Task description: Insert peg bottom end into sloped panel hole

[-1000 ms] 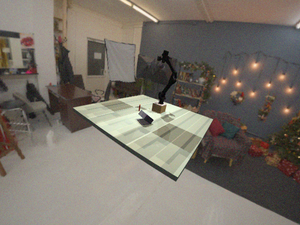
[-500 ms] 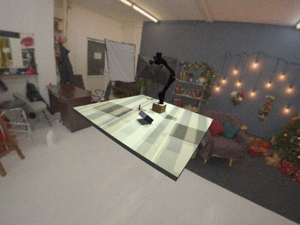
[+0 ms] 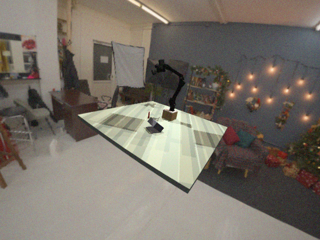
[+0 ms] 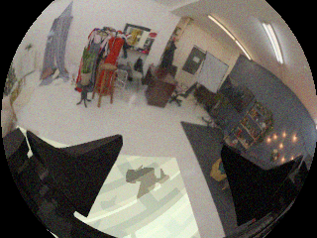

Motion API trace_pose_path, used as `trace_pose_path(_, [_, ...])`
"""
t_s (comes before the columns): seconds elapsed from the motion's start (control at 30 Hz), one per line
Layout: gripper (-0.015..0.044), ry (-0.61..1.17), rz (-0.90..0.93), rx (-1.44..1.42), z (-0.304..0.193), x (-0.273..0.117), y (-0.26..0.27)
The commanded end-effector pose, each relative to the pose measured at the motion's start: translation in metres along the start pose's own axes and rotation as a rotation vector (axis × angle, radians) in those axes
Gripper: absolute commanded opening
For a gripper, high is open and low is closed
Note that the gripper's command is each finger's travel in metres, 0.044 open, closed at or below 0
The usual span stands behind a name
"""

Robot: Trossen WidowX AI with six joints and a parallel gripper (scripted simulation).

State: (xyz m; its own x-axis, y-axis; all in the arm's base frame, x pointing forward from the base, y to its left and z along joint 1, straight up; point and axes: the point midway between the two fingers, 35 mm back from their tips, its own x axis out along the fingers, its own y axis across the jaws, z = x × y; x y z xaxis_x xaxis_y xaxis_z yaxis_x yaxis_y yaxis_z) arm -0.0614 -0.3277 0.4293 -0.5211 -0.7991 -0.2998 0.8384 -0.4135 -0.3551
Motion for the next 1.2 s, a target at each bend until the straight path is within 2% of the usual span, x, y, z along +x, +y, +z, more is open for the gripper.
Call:
trace_pose_path(0.0, [0.0440,0.038,0.085,-0.073,-0.013,0.009,0.033])
trace_pose_path(0.57, [0.0440,0.168,0.446,-0.372,-0.082,0.009,0.169])
trace_pose_path(1.17, [0.0440,0.324,0.816,-0.728,-0.192,-0.038,0.279])
